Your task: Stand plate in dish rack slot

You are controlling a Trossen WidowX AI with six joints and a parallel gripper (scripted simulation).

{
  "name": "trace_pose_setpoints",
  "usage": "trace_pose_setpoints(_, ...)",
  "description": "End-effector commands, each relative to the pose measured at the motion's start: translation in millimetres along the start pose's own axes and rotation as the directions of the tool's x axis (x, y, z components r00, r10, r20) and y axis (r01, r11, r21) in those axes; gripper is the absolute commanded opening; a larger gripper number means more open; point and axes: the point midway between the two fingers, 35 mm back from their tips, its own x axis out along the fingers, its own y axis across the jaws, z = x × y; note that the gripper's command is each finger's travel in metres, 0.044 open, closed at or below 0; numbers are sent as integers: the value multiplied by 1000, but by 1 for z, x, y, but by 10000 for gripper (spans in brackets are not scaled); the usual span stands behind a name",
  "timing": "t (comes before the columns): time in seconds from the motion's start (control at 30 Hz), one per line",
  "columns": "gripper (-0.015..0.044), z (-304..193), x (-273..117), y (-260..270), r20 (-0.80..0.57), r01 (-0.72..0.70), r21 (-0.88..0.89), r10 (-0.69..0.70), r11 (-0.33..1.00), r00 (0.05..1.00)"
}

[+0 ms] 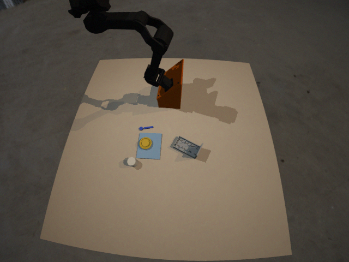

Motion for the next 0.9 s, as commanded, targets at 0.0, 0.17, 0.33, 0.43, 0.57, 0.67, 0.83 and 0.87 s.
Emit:
trace_pose_setpoints(0.0, 400, 1, 0, 0, 3, -1, -4, 1, 1000, 1000)
trace_pose_setpoints(0.17, 400, 26, -1, 8, 78, -11, -97, 19, 995, 997)
trace_pose_setpoints(0.33, 400, 53, -5, 16, 162, -3, -189, 34, 982, 986)
trace_pose_setpoints(0.43, 400, 64, -7, 18, 196, 8, -205, 33, 979, 980)
trace_pose_setpoints(0.57, 400, 80, -11, 22, 243, 24, -238, 36, 971, 969)
trace_pose_setpoints(0.67, 400, 92, -14, 24, 281, 37, -268, 41, 963, 959)
trace_pose_setpoints(0.83, 400, 118, -24, 30, 363, 75, -339, 57, 938, 930)
trace_pose_setpoints(0.87, 400, 124, -26, 32, 379, 84, -352, 60, 932, 924)
